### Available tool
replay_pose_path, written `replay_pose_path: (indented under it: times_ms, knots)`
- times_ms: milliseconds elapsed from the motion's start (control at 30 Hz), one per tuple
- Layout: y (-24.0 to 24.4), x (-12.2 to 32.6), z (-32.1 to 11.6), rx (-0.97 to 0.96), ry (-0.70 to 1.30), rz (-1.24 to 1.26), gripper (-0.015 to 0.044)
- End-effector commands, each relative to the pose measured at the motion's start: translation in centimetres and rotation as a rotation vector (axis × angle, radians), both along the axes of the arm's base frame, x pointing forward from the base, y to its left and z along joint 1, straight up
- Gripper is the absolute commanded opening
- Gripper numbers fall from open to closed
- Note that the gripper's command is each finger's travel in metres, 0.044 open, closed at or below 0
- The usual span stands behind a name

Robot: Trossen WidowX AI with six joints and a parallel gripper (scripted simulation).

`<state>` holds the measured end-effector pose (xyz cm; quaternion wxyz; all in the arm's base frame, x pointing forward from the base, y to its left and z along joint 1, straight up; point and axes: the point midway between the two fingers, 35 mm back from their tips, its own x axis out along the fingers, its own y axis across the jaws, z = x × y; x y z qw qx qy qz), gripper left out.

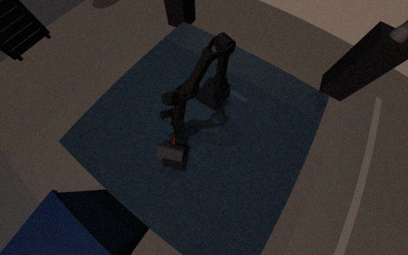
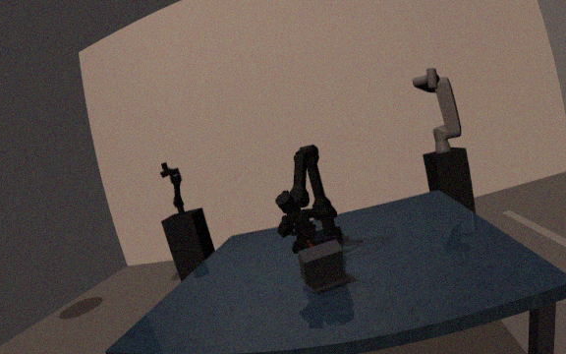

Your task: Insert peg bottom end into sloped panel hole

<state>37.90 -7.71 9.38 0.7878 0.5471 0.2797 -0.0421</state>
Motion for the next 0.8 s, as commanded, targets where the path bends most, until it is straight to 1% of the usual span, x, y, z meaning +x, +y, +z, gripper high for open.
replay_pose_path:
  times_ms: [0, 767]
  knots:
    - [-0.1, 0.3, 0.1, -0.002, -0.004, -0.005, 0.0000]
    - [0.3, 1.5, -0.6, -0.002, -0.005, -0.005, 0.0000]
